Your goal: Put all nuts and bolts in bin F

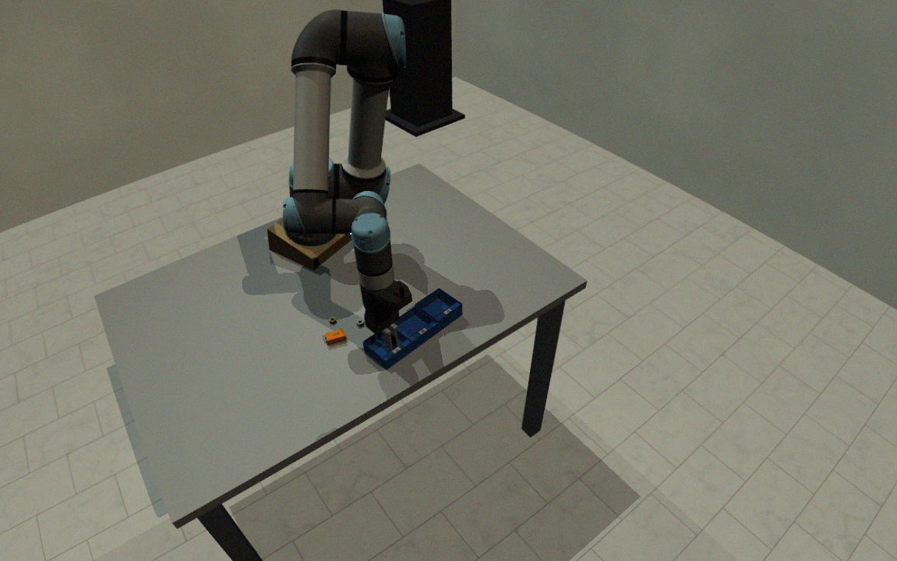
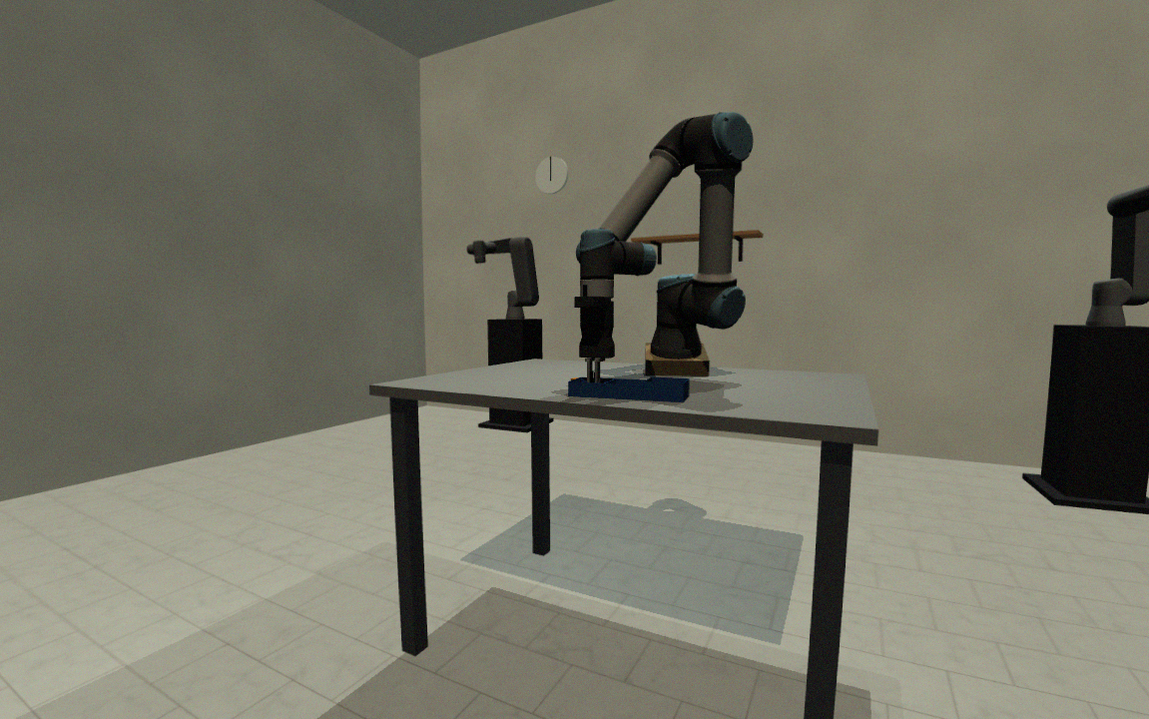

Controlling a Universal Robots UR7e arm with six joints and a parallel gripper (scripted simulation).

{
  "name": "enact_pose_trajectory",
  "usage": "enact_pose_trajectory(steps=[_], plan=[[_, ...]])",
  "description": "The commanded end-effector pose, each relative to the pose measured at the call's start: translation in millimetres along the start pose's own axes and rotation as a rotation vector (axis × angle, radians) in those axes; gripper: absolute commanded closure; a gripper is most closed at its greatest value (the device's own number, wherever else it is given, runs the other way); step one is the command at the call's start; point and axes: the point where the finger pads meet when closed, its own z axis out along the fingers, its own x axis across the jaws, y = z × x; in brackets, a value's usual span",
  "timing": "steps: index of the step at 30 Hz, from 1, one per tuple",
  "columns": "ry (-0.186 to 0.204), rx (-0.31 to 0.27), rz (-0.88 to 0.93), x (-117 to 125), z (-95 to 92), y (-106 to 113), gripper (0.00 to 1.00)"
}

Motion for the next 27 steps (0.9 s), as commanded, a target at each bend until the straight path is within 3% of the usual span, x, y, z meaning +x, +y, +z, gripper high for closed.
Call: enact_pose_trajectory(steps=[1,21,27], plan=[[0.001,0.002,0.000,0.3,-5.0,-0.6,0.69],[0.001,0.002,0.000,0.2,-29.0,-0.6,0.69],[0.001,0.002,0.000,0.2,-52.0,-0.5,0.69]])
